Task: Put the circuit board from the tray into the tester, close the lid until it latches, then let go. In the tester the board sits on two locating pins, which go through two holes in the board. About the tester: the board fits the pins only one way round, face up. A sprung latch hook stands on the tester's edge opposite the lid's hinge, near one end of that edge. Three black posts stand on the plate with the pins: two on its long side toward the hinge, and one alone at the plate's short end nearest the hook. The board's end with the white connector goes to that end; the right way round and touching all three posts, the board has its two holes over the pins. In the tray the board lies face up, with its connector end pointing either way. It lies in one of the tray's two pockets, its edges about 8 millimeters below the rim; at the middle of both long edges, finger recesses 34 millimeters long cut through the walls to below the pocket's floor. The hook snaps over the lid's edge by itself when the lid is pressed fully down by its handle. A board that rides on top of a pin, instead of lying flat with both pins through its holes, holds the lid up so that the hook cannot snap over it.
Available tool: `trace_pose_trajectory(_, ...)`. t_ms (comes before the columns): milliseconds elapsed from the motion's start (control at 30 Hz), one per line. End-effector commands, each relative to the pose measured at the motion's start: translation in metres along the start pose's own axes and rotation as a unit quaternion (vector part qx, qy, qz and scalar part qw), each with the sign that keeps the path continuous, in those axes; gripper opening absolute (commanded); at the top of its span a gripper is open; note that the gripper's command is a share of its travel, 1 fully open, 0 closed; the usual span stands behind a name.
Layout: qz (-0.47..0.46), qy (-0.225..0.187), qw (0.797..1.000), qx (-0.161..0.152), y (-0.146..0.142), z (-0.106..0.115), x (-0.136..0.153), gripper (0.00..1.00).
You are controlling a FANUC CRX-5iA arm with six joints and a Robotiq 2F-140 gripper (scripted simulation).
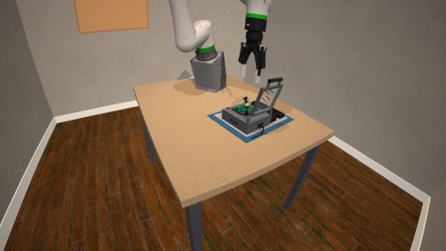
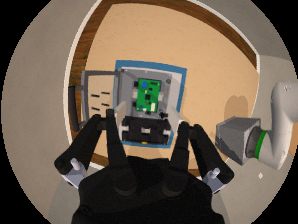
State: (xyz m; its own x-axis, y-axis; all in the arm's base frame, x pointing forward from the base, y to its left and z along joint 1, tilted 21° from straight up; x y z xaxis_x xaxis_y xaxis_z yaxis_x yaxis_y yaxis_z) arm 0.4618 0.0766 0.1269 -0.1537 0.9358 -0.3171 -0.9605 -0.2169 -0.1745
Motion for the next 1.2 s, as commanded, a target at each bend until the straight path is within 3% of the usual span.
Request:
trace_pose_trajectory(0, 0.000, 0.000, 1.000, 0.000, 0.000, 0.020, 0.000, 0.58)
trace_pose_trajectory(367, 0.000, 0.000, 1.000, 0.000, 0.000, 0.065, 0.000, 0.58)
trace_pose_trajectory(1033, 0.000, 0.000, 1.000, 0.000, 0.000, 0.082, 0.000, 0.58)
trace_pose_trajectory(1067, 0.000, 0.000, 1.000, 0.000, 0.000, 0.082, 0.000, 0.30)
trace_pose_trajectory(1167, 0.000, 0.000, 1.000, 0.000, 0.000, 0.082, 0.000, 0.30)
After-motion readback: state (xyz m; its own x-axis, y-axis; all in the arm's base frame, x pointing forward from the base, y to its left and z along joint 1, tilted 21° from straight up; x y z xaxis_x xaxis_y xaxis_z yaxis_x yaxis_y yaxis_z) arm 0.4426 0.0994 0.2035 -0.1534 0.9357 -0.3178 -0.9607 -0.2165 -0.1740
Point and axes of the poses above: the point where the finger pads meet when closed, its own z axis back along the fingers, its own y axis across the jaws, x = y × z, the point moved 4 cm from there along z, back along the fingers, and after that the axes turned 5 degrees about -z, right-handed, at the moved point
